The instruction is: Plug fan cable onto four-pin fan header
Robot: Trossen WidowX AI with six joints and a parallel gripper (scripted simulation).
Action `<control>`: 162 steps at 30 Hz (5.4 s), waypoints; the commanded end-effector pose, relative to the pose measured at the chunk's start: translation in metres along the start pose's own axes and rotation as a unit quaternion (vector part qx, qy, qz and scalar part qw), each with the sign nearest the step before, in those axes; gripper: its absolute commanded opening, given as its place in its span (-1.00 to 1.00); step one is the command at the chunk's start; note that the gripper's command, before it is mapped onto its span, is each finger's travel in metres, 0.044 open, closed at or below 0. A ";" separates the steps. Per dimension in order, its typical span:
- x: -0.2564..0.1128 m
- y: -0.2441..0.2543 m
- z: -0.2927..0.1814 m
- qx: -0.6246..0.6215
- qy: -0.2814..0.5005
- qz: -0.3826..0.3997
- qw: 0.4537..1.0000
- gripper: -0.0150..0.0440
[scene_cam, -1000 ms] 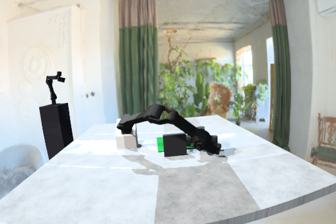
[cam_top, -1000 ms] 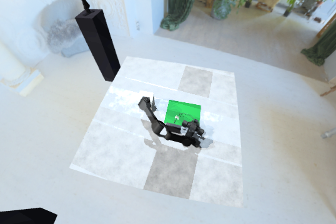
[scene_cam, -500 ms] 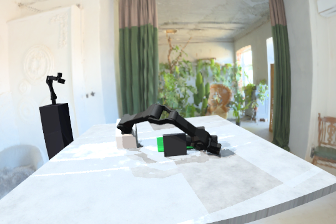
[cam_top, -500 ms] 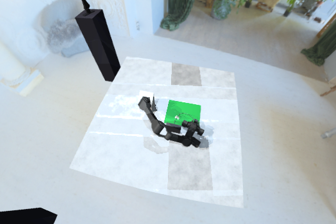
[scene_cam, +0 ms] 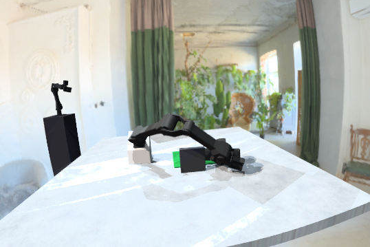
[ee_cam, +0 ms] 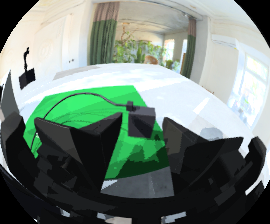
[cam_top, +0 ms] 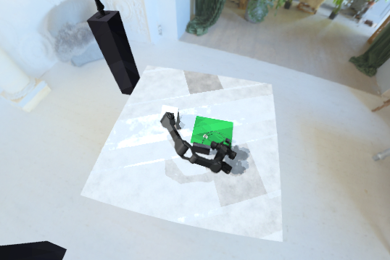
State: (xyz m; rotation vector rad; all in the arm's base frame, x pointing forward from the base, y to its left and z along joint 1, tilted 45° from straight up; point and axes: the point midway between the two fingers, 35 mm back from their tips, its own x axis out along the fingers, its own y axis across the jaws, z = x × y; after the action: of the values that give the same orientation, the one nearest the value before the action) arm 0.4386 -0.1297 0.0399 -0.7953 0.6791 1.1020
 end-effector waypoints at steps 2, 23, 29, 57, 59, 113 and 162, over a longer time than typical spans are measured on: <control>-0.017 -0.003 0.007 -0.005 0.001 -0.004 1.000 0.20; -0.077 0.001 0.033 -0.005 0.002 -0.005 1.000 0.20; -0.077 0.002 0.034 -0.005 0.002 -0.005 1.000 0.20; -0.077 0.002 0.034 -0.005 0.002 -0.005 1.000 0.20; -0.077 0.002 0.034 -0.005 0.002 -0.005 1.000 0.20; -0.077 0.002 0.034 -0.005 0.002 -0.005 1.000 0.20; 0.009 0.011 0.040 -0.106 0.518 0.138 0.838 0.20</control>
State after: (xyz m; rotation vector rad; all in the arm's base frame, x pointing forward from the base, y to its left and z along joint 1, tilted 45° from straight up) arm 0.4332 -0.0913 0.0494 -1.4965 1.6010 0.9889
